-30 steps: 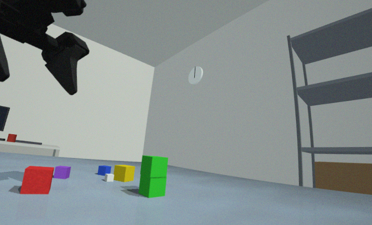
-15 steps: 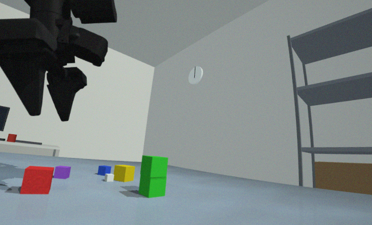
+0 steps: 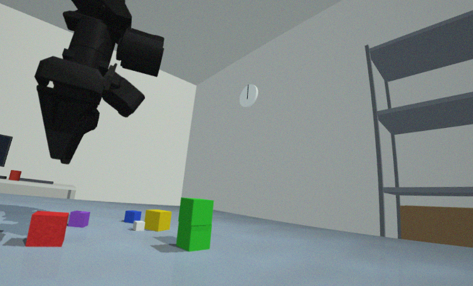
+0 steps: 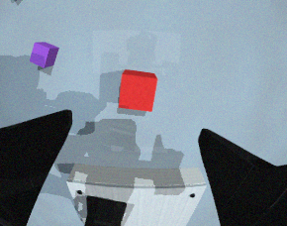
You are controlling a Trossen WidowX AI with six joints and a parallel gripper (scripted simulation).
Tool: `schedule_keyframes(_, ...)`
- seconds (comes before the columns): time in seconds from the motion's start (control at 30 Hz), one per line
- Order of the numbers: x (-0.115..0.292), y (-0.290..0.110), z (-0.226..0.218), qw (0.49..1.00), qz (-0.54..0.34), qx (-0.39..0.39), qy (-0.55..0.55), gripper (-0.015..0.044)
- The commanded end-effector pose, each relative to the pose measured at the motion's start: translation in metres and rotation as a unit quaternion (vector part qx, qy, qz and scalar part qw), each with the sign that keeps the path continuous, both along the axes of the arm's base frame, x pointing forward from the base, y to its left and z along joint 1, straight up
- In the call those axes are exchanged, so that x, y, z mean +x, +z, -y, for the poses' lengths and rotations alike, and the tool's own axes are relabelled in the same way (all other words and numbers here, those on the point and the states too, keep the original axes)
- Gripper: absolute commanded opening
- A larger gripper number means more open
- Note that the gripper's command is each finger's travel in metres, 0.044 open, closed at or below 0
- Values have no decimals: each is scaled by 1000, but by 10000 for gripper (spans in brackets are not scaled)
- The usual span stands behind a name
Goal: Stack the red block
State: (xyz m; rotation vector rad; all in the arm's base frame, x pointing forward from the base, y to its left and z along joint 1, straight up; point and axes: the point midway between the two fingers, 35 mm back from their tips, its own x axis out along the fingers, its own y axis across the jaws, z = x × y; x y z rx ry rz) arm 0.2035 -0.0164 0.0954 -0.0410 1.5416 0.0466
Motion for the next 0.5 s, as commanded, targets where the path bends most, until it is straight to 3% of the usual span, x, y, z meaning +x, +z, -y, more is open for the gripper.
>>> schedule_keyframes(0.0,3,1,-4,1000,-5,-3,9,440)
schedule_keyframes(0.47,4,-51,-2,1000,-5,-3,9,440)
